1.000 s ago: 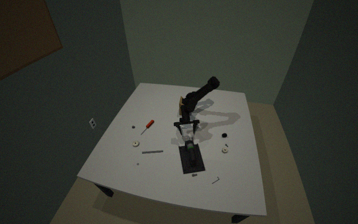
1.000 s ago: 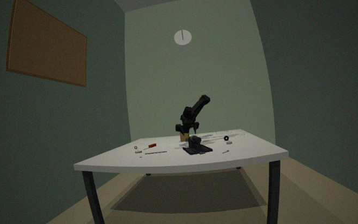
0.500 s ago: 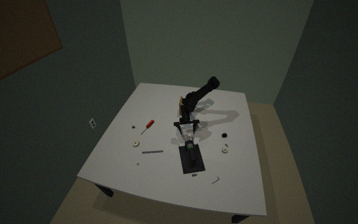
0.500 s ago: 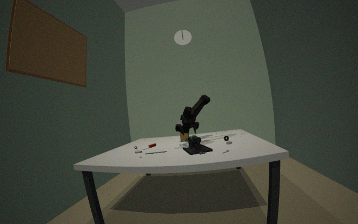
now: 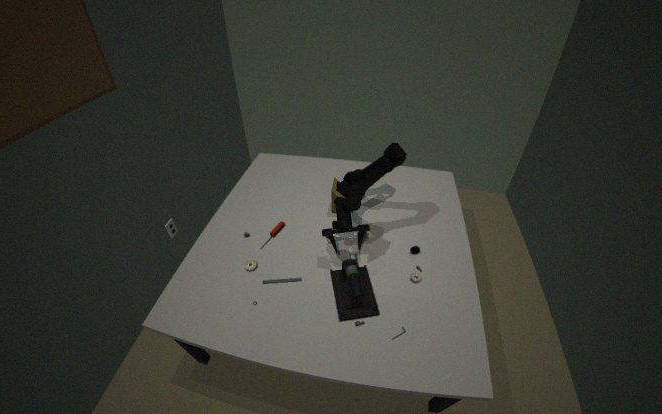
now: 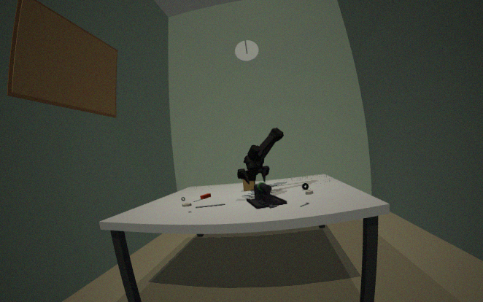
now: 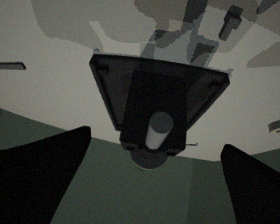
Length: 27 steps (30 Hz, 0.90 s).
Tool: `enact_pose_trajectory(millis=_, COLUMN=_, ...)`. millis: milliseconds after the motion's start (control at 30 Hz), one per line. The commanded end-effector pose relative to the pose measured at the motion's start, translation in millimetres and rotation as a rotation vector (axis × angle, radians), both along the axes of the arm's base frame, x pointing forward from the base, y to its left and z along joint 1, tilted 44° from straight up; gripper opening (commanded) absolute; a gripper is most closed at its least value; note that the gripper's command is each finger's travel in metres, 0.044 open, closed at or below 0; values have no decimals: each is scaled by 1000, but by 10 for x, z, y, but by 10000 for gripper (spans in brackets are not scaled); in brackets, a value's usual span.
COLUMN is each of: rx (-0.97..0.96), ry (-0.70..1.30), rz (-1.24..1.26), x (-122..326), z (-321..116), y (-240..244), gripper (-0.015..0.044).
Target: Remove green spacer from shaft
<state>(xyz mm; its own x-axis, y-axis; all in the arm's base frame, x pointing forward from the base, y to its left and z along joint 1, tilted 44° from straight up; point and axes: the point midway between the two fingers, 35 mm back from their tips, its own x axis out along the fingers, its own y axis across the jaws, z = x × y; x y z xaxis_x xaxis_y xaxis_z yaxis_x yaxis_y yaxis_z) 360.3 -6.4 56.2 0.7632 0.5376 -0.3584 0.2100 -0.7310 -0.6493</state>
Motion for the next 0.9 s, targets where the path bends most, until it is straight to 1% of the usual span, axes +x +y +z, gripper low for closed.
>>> enact_pose_trajectory(millis=0, rx=2, ry=7, rz=-2, x=56, z=-42, y=42, gripper=440)
enact_pose_trajectory(millis=433, rx=4, ry=5, rz=-3, x=202, z=-111, y=164, gripper=440)
enact_pose_trajectory(millis=867, rx=5, ry=5, rz=-3, x=204, z=-112, y=166, gripper=440)
